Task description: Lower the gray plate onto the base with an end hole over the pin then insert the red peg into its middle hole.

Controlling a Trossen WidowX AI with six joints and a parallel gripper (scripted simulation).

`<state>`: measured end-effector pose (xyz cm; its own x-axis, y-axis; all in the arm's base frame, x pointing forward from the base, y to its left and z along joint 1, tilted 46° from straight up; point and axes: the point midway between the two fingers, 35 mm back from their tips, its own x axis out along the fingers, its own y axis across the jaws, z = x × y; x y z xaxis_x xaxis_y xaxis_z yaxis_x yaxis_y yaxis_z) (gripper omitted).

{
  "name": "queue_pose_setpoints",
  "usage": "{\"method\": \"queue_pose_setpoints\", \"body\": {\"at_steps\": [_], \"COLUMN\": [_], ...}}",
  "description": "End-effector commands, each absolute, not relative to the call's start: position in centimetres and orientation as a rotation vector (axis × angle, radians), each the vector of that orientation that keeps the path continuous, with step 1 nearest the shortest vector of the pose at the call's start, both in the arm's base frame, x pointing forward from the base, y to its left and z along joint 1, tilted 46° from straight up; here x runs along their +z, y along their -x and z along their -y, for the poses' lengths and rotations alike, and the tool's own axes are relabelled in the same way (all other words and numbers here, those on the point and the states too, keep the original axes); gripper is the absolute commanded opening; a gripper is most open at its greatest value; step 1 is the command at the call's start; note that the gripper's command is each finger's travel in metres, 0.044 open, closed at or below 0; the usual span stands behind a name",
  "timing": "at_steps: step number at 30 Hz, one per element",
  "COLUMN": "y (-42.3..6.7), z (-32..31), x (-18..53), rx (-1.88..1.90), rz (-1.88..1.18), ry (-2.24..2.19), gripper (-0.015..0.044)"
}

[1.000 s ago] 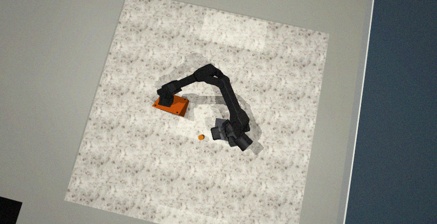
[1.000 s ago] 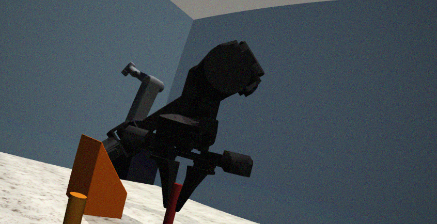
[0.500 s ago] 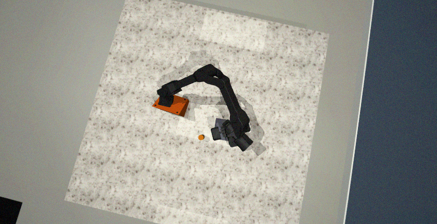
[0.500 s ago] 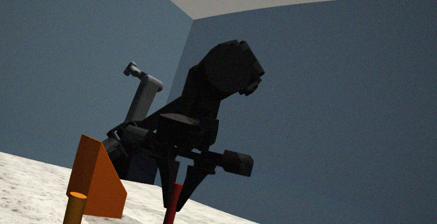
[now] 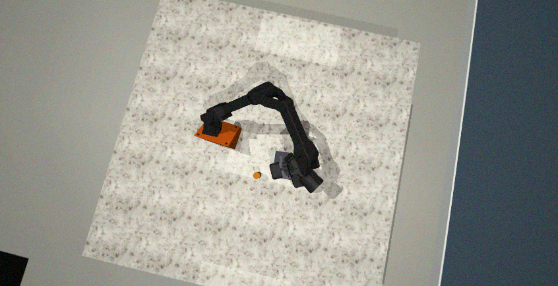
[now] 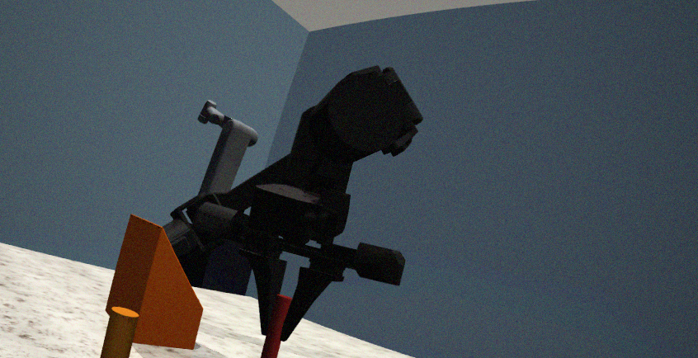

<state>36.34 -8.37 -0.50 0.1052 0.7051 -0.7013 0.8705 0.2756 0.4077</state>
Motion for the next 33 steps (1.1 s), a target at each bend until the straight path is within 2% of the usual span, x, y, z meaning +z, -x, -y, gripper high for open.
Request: {"method": "queue_pose_setpoints", "body": {"at_steps": [1,33], "y": [-36.23,-36.15], "z": [8.0,7.37], "x": [-0.96,-1.56], "rx": [-0.233,-0.23], "rz": [-1.644,-1.645], "ry": [-1.478,-1.468], "gripper": [0.0,0.0]}}
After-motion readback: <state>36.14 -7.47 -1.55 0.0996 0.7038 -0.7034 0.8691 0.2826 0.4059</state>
